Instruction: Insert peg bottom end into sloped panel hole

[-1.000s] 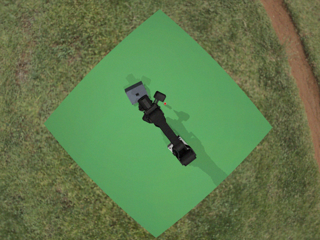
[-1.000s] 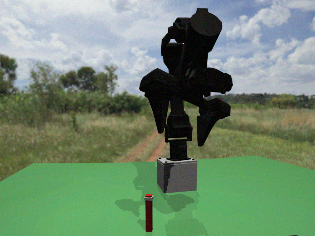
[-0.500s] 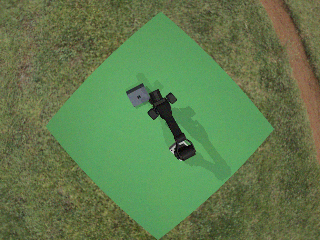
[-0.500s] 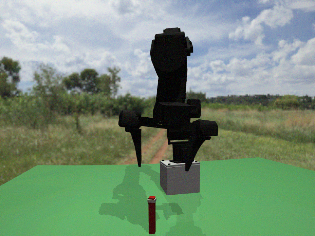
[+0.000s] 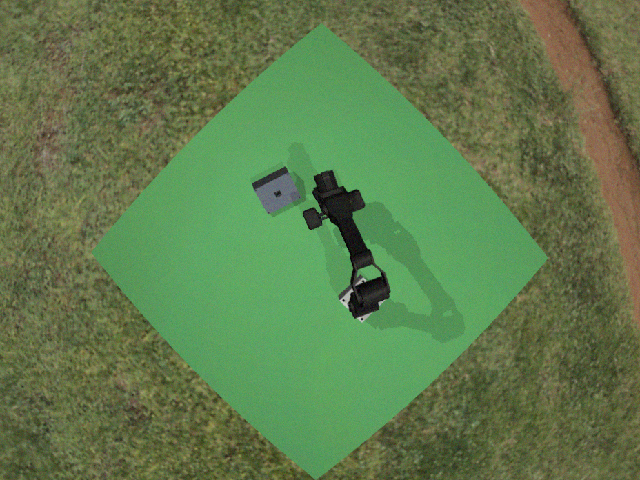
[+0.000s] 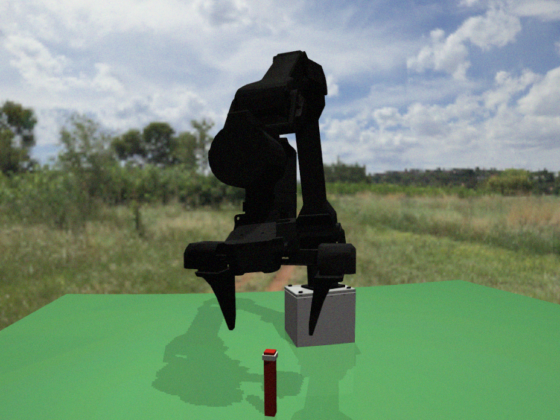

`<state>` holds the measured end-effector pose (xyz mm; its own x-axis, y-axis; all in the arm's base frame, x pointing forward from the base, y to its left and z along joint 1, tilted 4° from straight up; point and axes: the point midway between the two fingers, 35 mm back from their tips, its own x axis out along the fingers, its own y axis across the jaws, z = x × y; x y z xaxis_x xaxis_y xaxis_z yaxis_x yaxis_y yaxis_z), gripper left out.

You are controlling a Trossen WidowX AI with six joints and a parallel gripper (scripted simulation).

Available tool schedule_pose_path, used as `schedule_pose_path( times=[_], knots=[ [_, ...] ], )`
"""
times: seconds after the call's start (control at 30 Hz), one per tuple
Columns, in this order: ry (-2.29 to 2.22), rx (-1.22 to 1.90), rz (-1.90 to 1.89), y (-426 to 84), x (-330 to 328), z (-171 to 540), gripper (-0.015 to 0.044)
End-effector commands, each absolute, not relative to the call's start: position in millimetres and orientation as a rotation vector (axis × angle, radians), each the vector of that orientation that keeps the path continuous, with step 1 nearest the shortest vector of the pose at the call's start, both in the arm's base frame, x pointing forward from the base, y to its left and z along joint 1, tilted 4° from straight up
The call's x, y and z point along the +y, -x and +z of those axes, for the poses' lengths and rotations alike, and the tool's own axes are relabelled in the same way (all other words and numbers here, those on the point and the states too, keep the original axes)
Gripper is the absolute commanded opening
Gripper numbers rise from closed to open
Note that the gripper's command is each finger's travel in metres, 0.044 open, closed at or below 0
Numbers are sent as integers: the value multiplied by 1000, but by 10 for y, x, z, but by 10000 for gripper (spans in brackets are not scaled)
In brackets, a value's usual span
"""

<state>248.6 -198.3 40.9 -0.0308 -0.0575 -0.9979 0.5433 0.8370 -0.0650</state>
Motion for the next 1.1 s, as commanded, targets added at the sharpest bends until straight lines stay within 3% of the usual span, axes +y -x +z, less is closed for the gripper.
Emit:
schedule_pose_path(
  times=[0.0,1.07],
  knots=[
    [-418,1538,-507,-2482,-1987,371,440],
    [-417,1538,-507,-2463,-2020,-142,440]
  ],
)
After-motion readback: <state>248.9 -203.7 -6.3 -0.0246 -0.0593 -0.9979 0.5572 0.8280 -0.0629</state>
